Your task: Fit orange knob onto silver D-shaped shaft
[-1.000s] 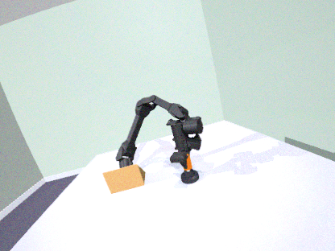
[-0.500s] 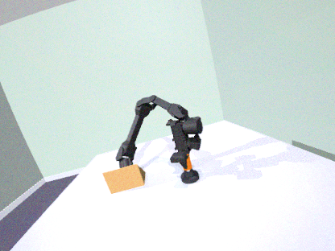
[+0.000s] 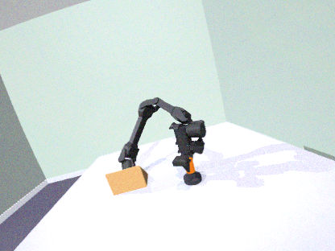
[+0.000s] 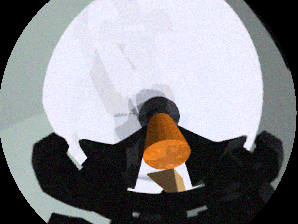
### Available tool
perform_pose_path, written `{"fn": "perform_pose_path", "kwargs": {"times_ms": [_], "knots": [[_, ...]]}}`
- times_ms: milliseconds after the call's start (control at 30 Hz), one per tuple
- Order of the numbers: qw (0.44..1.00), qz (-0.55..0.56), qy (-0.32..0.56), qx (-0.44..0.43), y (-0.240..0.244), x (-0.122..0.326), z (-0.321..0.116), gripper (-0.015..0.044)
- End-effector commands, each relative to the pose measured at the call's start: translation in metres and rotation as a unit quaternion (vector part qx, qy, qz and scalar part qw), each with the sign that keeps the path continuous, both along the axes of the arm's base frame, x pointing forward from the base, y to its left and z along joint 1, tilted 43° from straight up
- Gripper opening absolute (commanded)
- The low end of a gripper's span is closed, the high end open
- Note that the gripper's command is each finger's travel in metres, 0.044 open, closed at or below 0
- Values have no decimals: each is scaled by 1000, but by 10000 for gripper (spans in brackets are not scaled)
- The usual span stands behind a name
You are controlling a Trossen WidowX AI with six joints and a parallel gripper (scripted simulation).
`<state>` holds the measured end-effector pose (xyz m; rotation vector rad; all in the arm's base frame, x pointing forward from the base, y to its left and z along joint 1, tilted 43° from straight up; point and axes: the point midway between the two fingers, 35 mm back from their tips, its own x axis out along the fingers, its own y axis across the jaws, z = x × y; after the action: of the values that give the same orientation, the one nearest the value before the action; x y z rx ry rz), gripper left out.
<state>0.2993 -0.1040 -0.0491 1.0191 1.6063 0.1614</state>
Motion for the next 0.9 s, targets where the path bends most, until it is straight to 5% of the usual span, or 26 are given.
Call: {"fn": "perform_pose_path", "kwargs": {"times_ms": [0, 367, 867], "knots": [[1000, 5, -5, -1, 2, 0, -3, 0], [1000, 7, -6, -1, 3, 0, -3, 0], [1000, 7, -6, -1, 3, 0, -3, 394]]}}
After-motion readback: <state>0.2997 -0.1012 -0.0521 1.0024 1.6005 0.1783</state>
